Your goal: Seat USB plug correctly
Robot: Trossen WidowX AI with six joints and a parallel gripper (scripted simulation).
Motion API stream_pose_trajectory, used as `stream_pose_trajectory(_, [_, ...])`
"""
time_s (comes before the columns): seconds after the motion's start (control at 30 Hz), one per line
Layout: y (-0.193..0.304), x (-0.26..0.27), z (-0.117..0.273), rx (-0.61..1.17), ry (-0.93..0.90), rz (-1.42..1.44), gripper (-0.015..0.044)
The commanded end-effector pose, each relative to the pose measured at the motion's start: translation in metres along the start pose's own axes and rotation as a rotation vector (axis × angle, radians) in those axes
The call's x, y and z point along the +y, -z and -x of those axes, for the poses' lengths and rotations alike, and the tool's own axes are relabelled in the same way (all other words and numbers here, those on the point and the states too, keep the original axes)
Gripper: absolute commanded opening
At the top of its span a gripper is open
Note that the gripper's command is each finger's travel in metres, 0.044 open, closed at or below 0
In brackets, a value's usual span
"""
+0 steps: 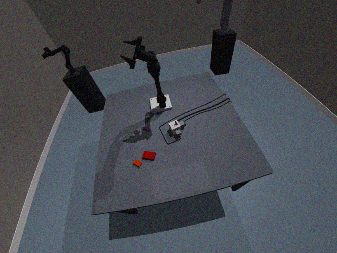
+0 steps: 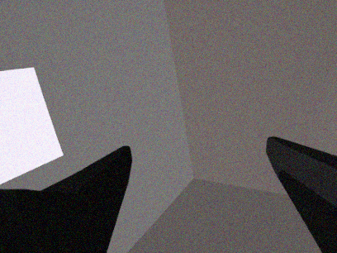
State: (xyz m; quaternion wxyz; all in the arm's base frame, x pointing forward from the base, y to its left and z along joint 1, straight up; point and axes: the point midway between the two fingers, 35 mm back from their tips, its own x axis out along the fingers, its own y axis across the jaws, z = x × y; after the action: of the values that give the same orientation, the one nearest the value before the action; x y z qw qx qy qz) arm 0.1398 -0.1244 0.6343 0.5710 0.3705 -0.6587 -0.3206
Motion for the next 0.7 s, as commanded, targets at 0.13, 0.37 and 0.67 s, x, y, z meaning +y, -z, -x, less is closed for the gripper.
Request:
stream_pose_trajectory(0.13, [0.086,0.002,0.022,0.244,-0.163,0.504,0.044])
stream_pose_trajectory(0.37, [0.168,-0.019,0.07,0.5,-0.382,0.886,0.044])
stream_pose_trajectory(0.67, [0.257,-0.092,0.178,0.918,-0.829,1.49,0.044])
